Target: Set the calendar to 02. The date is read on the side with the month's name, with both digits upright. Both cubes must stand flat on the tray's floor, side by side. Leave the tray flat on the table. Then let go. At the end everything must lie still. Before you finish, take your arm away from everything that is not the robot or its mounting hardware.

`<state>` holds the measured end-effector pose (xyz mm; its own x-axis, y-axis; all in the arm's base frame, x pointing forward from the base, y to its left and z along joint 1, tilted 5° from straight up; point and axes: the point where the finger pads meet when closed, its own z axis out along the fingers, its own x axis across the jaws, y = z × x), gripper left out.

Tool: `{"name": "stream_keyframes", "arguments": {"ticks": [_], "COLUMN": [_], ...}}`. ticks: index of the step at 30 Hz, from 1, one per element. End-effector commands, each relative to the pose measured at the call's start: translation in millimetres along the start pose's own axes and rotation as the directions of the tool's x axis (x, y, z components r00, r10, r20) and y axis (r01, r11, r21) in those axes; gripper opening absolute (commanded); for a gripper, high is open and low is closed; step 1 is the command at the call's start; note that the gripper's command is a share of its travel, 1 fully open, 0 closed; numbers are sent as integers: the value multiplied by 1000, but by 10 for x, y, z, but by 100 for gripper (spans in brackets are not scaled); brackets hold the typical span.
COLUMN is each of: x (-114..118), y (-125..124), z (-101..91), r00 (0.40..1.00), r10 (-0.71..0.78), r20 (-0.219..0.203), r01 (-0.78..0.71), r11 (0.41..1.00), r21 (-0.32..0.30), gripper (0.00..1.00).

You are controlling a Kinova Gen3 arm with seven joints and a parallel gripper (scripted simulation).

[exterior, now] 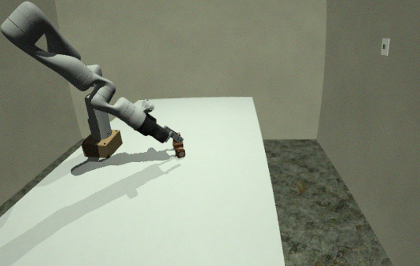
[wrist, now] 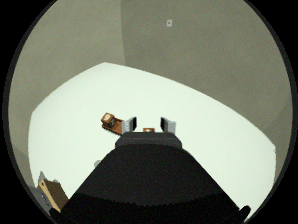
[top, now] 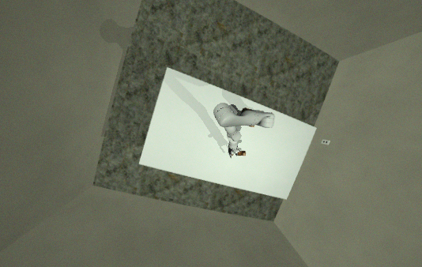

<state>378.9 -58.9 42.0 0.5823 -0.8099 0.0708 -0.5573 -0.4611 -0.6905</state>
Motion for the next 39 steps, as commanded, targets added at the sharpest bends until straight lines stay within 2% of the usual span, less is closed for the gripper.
{"name": "stream_keyframes", "arguments": {"ticks": [1, 4, 10, 17, 39], "x": [-5, -16, -31, -4, 4], "y": [-14, 1, 30, -24, -53], "z": [5, 15, 29, 8, 0], "r00": [1000, 1000, 1000, 1000, 1000], "r10": [-14, -14, -13, -13, -14], "r20": [2, 8, 18, 4, -4], "r01": [14, 14, 15, 14, 13], "r11": [1000, 999, 991, 977, 968], "r21": [-13, -38, -130, -214, -250], "gripper": [100, 100, 100, 100, 100]}}
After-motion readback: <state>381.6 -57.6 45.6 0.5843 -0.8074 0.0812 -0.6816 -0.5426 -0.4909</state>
